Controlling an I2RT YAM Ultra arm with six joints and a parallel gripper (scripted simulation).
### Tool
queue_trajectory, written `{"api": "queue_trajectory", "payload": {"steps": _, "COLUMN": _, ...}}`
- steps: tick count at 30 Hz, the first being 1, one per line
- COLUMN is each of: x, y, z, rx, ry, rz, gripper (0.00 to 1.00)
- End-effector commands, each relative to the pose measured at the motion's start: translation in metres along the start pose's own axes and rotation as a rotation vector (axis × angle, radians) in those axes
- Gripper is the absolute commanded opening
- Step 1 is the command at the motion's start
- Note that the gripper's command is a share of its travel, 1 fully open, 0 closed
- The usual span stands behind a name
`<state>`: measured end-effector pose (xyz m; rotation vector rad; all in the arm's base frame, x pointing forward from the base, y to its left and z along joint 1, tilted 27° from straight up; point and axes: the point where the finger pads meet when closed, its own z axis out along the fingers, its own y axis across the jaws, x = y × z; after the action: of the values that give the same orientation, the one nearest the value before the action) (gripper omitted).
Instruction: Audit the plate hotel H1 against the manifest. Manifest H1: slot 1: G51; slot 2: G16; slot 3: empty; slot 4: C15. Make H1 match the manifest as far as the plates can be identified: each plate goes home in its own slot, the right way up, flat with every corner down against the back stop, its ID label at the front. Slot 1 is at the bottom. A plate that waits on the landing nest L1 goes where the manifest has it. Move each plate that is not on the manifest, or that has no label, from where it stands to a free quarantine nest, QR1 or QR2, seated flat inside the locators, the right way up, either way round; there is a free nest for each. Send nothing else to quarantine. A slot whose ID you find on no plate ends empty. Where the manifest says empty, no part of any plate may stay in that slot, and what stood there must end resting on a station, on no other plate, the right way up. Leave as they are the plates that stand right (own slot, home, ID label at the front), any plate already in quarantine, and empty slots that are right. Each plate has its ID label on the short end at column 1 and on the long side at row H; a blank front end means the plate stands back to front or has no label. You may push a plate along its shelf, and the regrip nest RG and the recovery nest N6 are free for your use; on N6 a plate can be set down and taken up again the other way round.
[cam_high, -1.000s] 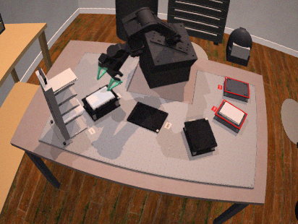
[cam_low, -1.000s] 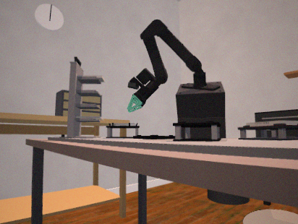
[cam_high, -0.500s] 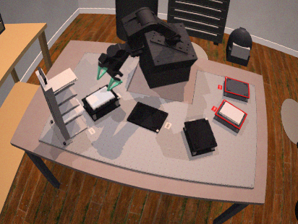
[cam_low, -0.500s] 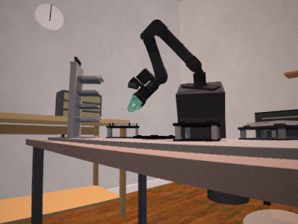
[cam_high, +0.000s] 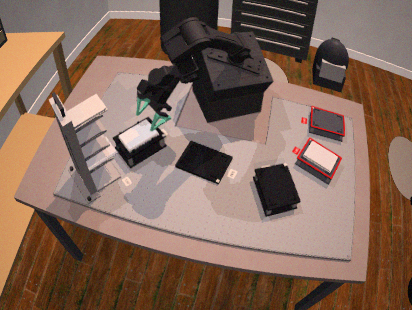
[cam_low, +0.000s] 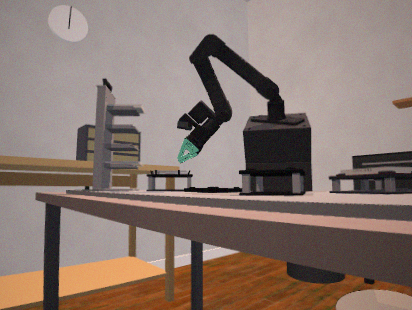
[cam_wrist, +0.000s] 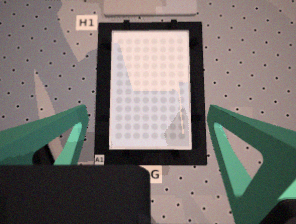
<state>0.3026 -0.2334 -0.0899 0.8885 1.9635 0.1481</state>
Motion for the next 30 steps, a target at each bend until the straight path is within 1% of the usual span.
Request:
{"api": "queue_trajectory", "payload": {"steps": 1, "x": -0.011, "y": -0.002, "z": 0.005, "rx": 0.01, "ry": -0.059, "rz": -0.014, "gripper": 1.0}}
{"api": "queue_trajectory", "payload": {"steps": 4, "x": -0.006, "y": -0.002, "z": 0.011, "rx": 0.01, "ry": -0.059, "rz": -0.014, "gripper": 1.0}}
{"api": "queue_trajectory", "payload": {"steps": 18, "x": -0.006, "y": -0.002, "z": 0.011, "rx": 0.01, "ry": -0.059, "rz": -0.014, "gripper": 1.0}}
{"api": "queue_trajectory", "payload": {"steps": 30, "x": 0.007, "y": -0.002, "z": 0.006, "rx": 0.01, "ry": -0.059, "rz": -0.014, "gripper": 1.0}}
